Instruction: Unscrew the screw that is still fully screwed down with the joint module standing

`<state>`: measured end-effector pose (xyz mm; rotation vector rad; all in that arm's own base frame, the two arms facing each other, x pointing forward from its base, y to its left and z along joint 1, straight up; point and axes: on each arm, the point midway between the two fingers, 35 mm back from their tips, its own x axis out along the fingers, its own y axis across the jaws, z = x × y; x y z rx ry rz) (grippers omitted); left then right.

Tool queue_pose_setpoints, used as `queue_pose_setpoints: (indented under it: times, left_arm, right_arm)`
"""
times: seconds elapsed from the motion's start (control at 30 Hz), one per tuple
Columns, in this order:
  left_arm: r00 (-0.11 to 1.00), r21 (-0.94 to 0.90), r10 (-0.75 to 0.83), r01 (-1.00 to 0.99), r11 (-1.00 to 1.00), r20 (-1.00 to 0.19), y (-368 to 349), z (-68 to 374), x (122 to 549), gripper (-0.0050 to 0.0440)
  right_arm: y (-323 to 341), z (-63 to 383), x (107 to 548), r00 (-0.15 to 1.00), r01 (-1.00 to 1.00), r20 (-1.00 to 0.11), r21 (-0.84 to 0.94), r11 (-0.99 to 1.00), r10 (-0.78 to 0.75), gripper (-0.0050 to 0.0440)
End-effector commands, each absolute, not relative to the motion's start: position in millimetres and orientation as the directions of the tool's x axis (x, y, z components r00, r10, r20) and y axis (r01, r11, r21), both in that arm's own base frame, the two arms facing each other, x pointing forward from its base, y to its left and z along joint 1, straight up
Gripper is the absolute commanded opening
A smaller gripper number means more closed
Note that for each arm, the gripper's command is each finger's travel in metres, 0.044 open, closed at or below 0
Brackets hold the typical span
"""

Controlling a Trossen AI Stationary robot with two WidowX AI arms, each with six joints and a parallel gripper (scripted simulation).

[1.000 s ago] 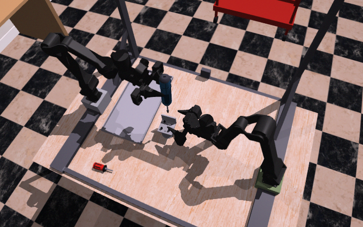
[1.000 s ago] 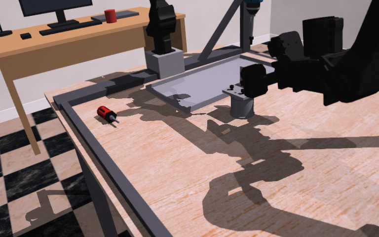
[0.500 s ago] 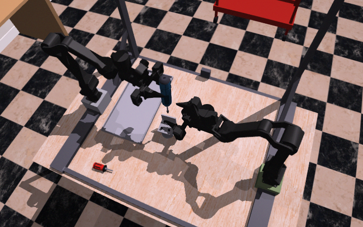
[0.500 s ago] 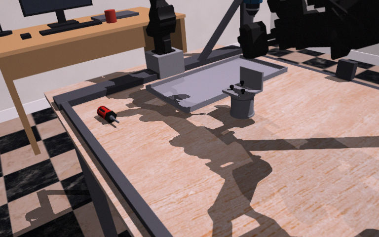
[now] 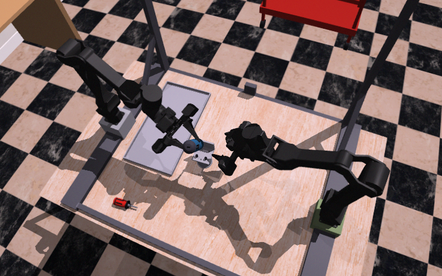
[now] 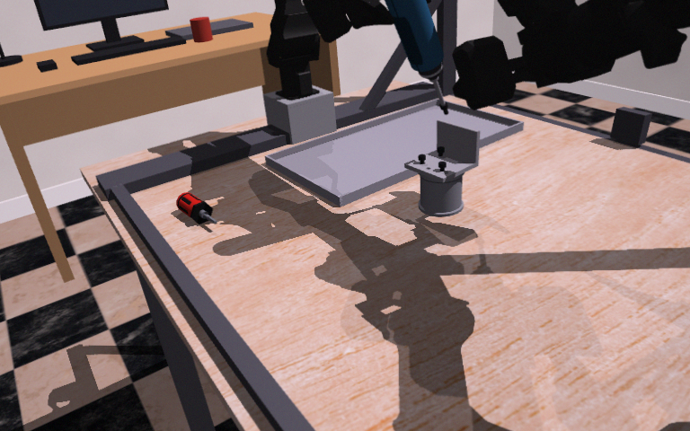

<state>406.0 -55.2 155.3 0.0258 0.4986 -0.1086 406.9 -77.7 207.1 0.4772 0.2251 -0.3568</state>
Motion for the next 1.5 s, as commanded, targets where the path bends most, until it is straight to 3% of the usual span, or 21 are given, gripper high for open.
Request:
queue_pose_setpoints:
  times: [0.0, 0.33, 0.5, 0.57, 0.73, 1.07, 1.13, 1.47]
  left_arm:
    - [0.866, 0.0, -0.098, 0.112, 0.994, -0.491, -54, 170, 402, 0.044]
    - [0.844, -0.002, -0.097, 0.112, 0.994, -0.528, -53, 175, 389, 0.044]
    - [0.84, -0.004, -0.097, 0.113, 0.994, -0.534, -53, 178, 386, 0.044]
    - [0.84, -0.004, -0.097, 0.113, 0.994, -0.534, -53, 178, 386, 0.044]
    - [0.838, -0.004, -0.097, 0.113, 0.994, -0.537, -53, 179, 385, 0.044]
    - [0.835, -0.004, -0.097, 0.113, 0.994, -0.541, -53, 177, 386, 0.044]
    - [0.835, -0.004, -0.097, 0.113, 0.994, -0.541, -53, 177, 386, 0.044]
    - [0.826, -0.001, -0.093, 0.111, 0.994, -0.556, -52, 170, 384, 0.044]
  right_arm:
    - [-95, 224, 413, 0.906, 0.416, -0.304, 0.505, 0.756, -0.295, 0.0163]
    - [-156, 168, 390, 0.747, 0.662, -0.56, 0.676, 0.325, -0.358, 0.0163]
    - [-176, 143, 374, 0.658, 0.728, -0.665, 0.682, 0.072, -0.353, 0.0163]
    - [-176, 143, 374, 0.658, 0.728, -0.665, 0.682, 0.072, -0.353, 0.0163]
    - [-190, 118, 355, 0.555, 0.744, -0.767, 0.63, -0.22, -0.321, 0.0163]
    - [-205, 82, 316, 0.369, 0.616, -0.902, 0.417, -0.669, -0.223, 0.0163]
    - [-205, 82, 316, 0.369, 0.616, -0.902, 0.417, -0.669, -0.223, 0.0163]
    - [-217, 47, 258, 0.133, 0.283, -0.988, 0.109, -0.953, -0.073, 0.0163]
